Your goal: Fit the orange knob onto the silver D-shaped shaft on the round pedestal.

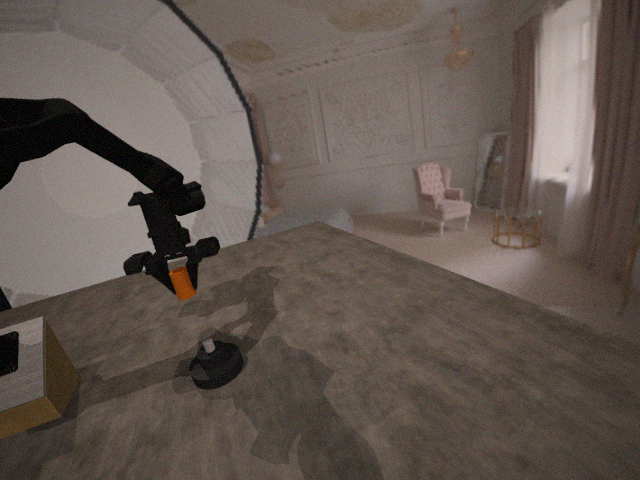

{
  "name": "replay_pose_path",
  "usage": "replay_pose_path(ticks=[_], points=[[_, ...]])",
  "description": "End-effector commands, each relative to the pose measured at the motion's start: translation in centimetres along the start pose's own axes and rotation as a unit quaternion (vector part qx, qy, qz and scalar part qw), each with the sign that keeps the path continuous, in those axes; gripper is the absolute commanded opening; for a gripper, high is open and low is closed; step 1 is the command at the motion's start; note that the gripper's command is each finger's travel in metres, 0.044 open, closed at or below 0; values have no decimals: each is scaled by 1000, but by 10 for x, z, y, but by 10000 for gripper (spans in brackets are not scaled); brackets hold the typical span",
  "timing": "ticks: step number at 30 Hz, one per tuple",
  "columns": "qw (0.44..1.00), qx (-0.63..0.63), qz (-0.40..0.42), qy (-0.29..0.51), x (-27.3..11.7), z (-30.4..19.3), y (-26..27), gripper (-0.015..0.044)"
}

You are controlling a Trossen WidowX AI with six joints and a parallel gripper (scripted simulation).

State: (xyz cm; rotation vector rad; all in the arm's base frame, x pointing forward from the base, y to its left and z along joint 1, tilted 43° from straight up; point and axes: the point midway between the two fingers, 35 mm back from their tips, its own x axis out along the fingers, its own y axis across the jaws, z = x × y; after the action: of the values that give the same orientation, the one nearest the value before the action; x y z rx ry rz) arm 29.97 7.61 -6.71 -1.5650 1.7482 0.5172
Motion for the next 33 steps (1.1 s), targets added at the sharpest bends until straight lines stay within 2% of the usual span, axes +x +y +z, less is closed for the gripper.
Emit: replay_pose_path(ticks=[1,19,33], points=[[1000,4,-1,-5,-17,2,-2,0],[1000,5,-1,-3,-73,1,-1,0],[1000,3,0,-9,-69,-23,-19,0]])
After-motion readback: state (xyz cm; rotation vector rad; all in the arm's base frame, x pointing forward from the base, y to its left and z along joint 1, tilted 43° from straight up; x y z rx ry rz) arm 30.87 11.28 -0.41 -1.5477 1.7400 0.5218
